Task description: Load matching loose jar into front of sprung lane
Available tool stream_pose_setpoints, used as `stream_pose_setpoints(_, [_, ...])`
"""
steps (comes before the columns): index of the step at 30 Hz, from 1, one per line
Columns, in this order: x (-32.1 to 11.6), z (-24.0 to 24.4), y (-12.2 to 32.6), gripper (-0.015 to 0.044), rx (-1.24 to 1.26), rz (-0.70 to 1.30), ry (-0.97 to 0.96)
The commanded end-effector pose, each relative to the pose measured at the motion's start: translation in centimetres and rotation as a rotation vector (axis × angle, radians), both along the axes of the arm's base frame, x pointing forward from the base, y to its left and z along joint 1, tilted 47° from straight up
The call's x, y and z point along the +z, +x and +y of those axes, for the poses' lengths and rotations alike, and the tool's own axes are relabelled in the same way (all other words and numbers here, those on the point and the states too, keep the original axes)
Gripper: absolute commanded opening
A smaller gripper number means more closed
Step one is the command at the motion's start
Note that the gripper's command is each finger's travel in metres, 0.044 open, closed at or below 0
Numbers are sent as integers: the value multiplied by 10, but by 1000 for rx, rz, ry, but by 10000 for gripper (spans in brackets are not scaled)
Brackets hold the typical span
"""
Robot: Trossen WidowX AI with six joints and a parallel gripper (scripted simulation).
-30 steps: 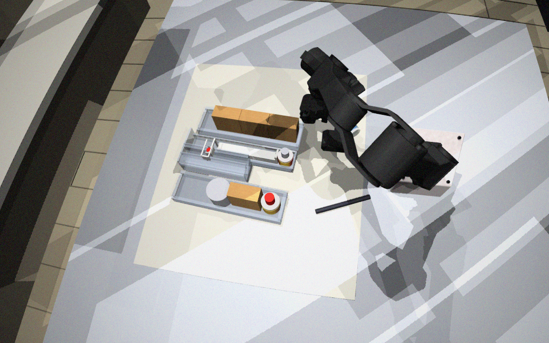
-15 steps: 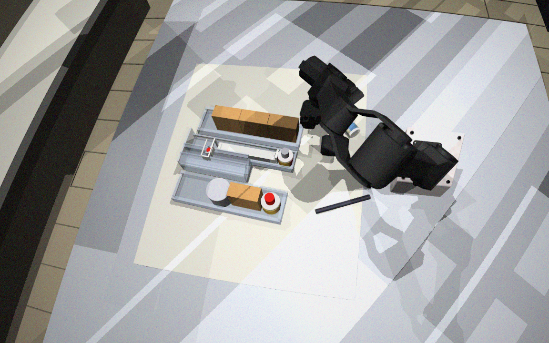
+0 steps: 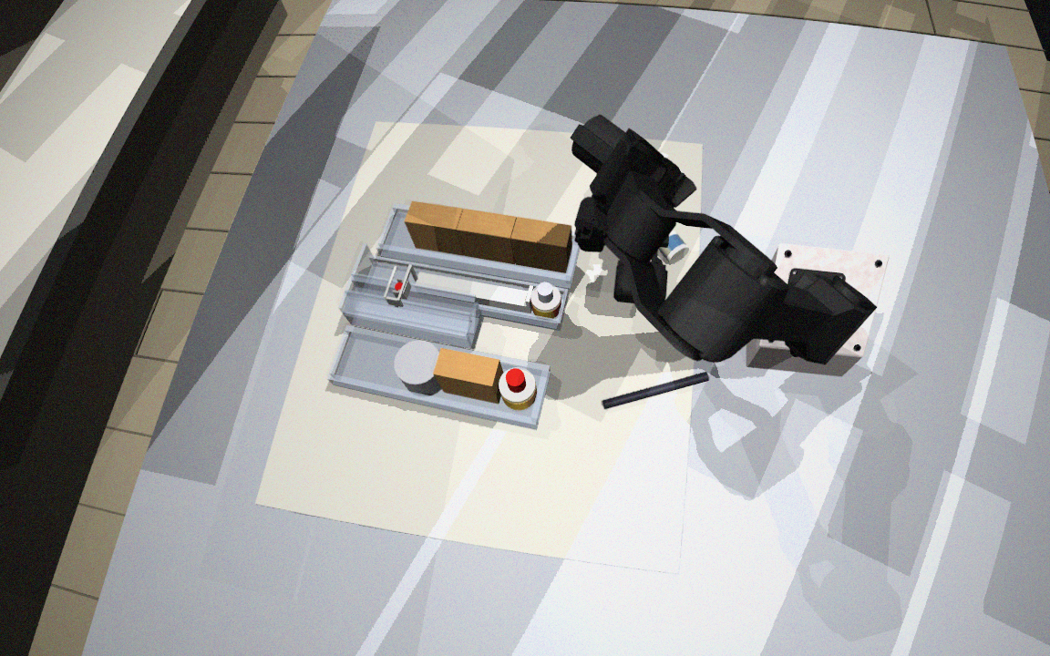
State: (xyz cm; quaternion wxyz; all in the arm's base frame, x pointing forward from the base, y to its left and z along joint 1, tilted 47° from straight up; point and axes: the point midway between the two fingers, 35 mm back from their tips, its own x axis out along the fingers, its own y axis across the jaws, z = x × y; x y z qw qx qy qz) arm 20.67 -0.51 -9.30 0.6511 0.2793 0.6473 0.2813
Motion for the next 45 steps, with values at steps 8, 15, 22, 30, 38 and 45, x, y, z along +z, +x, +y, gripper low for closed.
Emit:
stream_pose_setpoints(8, [1, 0, 1, 85, -5, 0, 2])
stream_pose_setpoints(15, [24, -36, 6, 0, -7, 1, -7])
stream_pose_setpoints(22, [57, -74, 2, 0, -5, 1, -4])
stream_pose_setpoints(30, [66, -79, 3, 0, -4, 0, -5])
stream_pose_setpoints(38, [69, -57, 29, 0, -7, -9, -25])
stream_pose_setpoints(45, [78, -29, 52, 0, -34, 19, -19])
